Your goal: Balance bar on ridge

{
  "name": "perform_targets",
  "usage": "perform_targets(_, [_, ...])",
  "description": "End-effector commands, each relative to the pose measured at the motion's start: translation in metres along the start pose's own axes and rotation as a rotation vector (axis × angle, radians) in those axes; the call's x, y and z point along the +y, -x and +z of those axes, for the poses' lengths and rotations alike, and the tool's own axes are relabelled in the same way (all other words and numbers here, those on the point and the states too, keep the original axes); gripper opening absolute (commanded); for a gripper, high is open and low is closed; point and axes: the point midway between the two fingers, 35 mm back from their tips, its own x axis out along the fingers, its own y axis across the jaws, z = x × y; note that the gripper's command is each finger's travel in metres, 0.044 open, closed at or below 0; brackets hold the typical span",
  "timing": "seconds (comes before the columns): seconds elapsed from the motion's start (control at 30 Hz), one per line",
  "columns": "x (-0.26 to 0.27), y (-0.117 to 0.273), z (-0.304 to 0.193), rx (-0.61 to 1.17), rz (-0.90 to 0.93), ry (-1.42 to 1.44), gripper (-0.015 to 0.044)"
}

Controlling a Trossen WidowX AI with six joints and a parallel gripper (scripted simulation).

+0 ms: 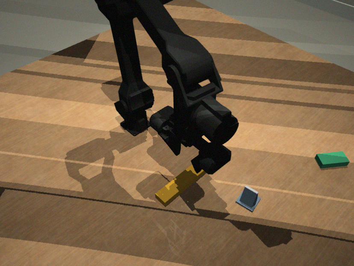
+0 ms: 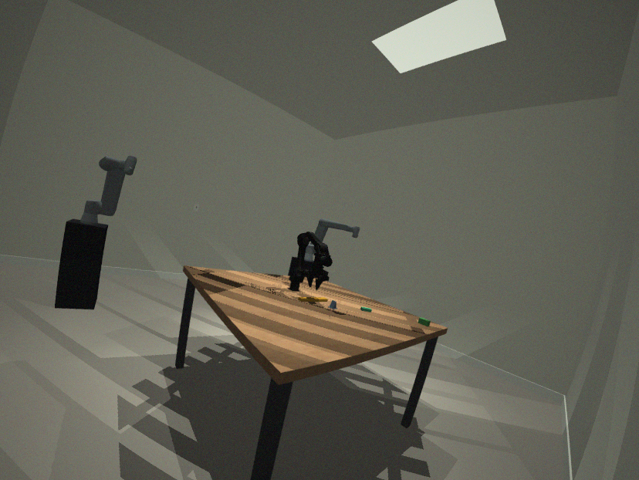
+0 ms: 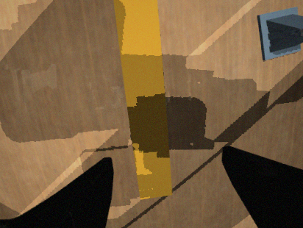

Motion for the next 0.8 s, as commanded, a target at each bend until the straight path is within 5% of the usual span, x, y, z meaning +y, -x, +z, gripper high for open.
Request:
perform_targets(0.0, [0.005, -0.003, -0.001, 0.001, 0.033, 0.035, 0.0315])
perform_targets(0.77, [0.007, -0.055, -0.001, 0.001, 0.033, 0.035, 0.0315])
